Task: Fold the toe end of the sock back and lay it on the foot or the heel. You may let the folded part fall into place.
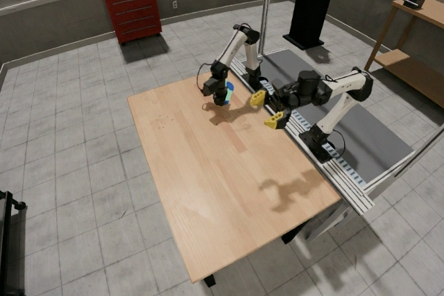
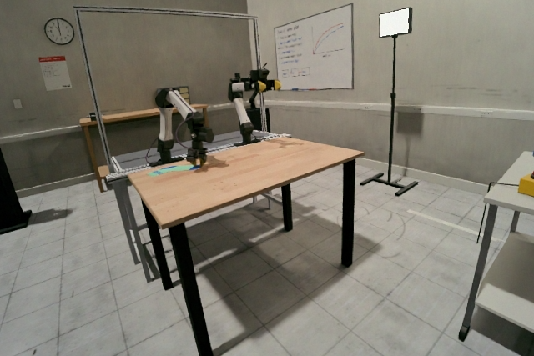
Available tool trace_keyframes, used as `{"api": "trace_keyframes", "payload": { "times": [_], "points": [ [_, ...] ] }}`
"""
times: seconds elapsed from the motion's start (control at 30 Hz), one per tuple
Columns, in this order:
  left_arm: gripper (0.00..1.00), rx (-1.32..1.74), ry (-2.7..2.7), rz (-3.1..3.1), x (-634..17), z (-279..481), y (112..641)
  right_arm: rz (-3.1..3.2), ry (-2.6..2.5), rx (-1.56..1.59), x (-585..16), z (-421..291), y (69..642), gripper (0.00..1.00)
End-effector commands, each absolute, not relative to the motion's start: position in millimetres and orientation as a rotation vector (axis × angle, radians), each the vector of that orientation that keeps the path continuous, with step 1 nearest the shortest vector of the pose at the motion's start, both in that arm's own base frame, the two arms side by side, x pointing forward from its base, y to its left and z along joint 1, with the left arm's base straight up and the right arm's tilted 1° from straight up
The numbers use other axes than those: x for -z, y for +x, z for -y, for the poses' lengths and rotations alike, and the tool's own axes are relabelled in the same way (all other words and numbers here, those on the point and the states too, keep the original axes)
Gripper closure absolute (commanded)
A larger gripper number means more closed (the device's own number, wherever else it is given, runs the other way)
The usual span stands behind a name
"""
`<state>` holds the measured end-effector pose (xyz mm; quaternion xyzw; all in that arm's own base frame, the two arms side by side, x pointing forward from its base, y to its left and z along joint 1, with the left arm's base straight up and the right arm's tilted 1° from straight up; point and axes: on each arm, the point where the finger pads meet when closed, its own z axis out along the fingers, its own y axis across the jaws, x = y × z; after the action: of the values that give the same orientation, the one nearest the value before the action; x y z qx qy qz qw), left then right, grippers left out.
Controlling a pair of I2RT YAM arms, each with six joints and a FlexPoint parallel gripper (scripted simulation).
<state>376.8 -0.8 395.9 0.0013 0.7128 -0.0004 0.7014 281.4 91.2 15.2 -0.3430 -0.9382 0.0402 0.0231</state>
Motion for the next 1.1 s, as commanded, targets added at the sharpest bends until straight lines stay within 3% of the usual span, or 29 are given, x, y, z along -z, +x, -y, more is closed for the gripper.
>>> {"api": "trace_keyframes", "payload": {
  "times": [0.0,1.07],
  "points": [
    [0.00,0.000,0.000,-1.571,-402.1,0.0,375.4,2.871,-1.077,-0.195,-0.1,-84.6,277.8,0.72],
    [0.00,0.000,0.000,-1.571,-402.1,0.0,375.4,2.772,-1.010,-0.425,11.0,-64.6,252.7,0.90]
  ]
}}
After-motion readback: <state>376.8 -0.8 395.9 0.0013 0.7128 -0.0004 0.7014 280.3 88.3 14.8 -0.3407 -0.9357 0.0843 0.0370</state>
